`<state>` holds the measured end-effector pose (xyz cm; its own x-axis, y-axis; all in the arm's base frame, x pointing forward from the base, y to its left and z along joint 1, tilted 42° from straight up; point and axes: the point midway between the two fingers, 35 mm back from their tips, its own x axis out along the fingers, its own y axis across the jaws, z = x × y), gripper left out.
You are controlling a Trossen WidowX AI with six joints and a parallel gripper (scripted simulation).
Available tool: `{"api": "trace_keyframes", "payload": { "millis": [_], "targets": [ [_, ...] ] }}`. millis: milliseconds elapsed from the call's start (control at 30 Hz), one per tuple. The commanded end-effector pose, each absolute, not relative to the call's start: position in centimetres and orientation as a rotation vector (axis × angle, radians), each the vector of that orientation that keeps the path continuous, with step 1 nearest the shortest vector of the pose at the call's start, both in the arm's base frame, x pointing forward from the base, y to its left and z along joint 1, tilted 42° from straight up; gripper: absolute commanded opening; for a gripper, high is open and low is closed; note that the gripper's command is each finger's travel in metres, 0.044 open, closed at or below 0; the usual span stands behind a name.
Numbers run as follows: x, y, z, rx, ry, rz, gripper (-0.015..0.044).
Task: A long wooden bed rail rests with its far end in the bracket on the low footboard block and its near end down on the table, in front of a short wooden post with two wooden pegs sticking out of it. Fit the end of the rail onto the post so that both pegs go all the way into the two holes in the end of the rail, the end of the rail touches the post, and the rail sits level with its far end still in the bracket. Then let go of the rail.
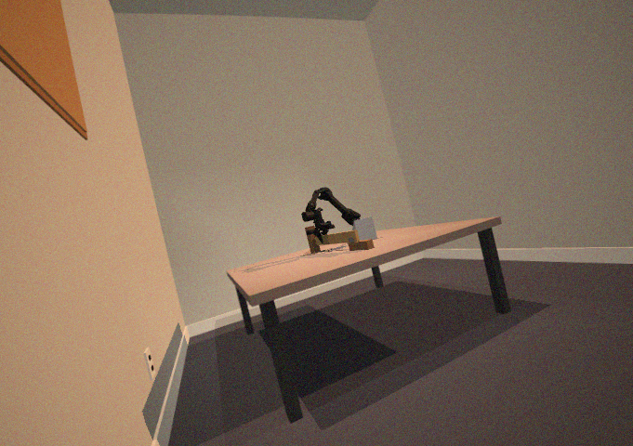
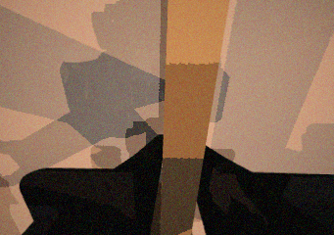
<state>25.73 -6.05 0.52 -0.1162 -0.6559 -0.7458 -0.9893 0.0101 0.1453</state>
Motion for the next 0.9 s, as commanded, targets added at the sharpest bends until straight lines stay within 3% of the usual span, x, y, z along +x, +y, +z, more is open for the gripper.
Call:
{"api": "trace_keyframes", "payload": {
  "millis": [0,867],
  "targets": [
    [26.01,-6.10,0.79,-1.689,1.811,0.920,0.0000],
    [26.19,-6.70,1.33,-1.689,1.811,0.920,0.0000]
  ]
}}
